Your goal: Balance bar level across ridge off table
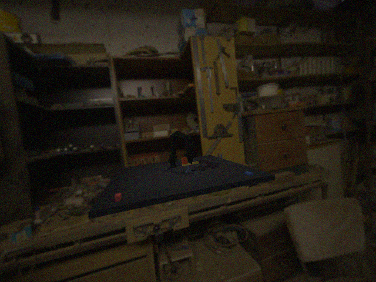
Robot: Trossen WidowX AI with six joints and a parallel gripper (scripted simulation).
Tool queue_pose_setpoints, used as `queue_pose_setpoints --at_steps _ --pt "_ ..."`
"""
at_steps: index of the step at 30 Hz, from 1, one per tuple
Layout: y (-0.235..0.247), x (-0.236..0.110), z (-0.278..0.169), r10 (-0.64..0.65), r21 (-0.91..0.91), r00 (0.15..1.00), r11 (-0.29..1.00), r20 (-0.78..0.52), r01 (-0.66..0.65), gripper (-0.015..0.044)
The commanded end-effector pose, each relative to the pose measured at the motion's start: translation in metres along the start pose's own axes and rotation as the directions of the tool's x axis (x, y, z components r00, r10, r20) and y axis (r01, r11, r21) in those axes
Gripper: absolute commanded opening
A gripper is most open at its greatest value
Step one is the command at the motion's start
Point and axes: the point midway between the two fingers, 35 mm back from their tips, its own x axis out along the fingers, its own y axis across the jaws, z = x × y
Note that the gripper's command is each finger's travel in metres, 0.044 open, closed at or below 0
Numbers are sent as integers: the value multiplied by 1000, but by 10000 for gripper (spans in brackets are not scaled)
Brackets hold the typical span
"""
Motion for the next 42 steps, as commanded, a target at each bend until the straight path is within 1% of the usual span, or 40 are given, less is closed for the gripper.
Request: queue_pose_setpoints --at_steps 1,3,4,42 --pt "0 0 0 1 0 1000 1000 0 -1 105" --pt "0 0 0 1 0 1000 1000 0 -1 157" --pt "0 0 0 1 0 1000 1000 0 -1 167" --pt "0 0 0 1 0 1000 1000 0 -1 172"
